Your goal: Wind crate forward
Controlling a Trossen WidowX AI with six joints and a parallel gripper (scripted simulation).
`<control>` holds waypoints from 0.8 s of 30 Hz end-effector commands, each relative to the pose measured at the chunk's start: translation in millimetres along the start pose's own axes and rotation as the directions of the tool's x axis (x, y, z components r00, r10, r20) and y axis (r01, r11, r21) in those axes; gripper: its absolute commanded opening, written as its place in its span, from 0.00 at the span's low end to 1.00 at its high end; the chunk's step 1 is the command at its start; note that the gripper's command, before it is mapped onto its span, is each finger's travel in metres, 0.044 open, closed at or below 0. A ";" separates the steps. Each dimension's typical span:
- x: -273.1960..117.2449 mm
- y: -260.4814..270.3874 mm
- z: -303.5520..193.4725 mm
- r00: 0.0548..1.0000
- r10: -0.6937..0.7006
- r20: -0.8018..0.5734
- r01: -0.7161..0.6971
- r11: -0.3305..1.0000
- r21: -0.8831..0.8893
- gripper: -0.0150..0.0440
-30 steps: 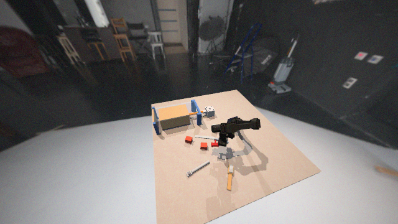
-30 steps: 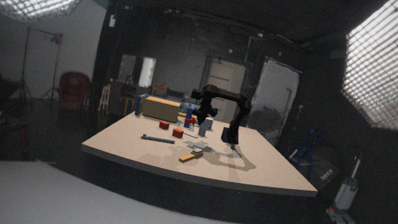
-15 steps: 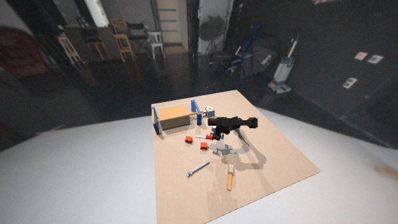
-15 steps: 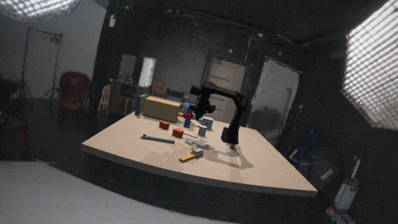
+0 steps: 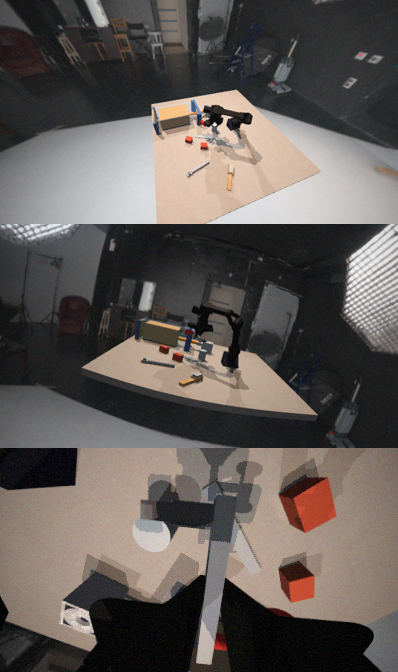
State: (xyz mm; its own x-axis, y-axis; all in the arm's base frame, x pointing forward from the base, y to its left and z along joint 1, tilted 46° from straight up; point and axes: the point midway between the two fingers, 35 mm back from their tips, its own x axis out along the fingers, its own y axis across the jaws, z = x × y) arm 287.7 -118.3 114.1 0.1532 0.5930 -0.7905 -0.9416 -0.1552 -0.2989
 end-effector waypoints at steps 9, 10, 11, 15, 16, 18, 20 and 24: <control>1.0 59.4 -62.7 1.000 0.019 -0.002 -0.018 0.955 0.297 0.25; 1.4 65.4 -67.3 1.000 0.020 0.000 -0.019 0.946 0.323 0.25; 1.8 71.6 -71.7 1.000 0.021 0.002 -0.021 0.937 0.348 0.25; 4.9 96.8 -90.1 0.999 0.029 0.014 -0.032 0.907 0.419 0.25; 5.9 103.3 -94.6 0.999 0.031 0.018 -0.036 0.900 0.434 0.25; 8.1 116.5 -102.9 0.999 0.035 0.026 -0.043 0.885 0.464 0.25; 10.6 130.1 -110.5 0.999 0.038 0.035 -0.050 0.869 0.492 0.25; 16.8 158.5 -124.0 0.998 0.040 0.053 -0.063 0.831 0.552 0.25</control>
State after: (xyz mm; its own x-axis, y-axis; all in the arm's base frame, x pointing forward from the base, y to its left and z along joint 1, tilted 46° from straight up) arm 193.9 -222.6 2.0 0.1052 0.6192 -0.7781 -0.9698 0.2370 0.0575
